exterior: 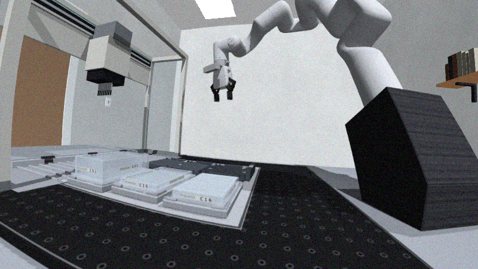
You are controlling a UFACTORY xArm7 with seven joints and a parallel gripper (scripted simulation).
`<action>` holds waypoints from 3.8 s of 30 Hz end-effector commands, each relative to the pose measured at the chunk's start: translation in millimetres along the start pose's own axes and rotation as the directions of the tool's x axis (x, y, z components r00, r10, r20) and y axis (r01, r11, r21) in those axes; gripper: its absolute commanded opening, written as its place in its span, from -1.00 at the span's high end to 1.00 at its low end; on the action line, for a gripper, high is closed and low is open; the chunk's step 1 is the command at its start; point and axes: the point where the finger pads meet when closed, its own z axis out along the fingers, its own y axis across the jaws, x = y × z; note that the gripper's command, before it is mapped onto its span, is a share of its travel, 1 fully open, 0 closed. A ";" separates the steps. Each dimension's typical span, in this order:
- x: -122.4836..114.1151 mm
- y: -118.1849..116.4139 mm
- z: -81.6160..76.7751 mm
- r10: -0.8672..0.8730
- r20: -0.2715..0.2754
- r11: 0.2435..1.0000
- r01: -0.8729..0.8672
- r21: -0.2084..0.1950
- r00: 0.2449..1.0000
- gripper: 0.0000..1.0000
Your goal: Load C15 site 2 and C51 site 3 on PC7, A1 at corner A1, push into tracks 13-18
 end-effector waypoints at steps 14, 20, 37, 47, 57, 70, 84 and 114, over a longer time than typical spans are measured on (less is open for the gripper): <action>69.7 1.0 0.5 -0.022 0.078 1.000 0.023 -0.019 0.997 -1.00; 94.7 -1.4 1.5 -0.022 0.077 1.000 0.023 -0.019 0.997 -1.00; 161.8 -10.1 -0.1 -0.044 0.157 0.996 0.056 -0.074 0.987 -1.00; 209.3 -19.8 5.3 -0.123 0.141 0.987 0.136 -0.084 0.982 -1.00; 247.3 -31.0 10.9 -0.185 0.125 0.976 0.196 -0.090 0.975 -1.00; 294.4 -49.5 18.2 -0.301 0.079 0.947 0.308 -0.095 0.950 -1.00; 346.2 -74.8 26.3 -0.354 0.047 0.929 0.357 -0.096 0.934 -1.00; 453.2 -147.0 37.7 -0.488 -0.079 0.872 0.481 -0.094 0.869 -1.00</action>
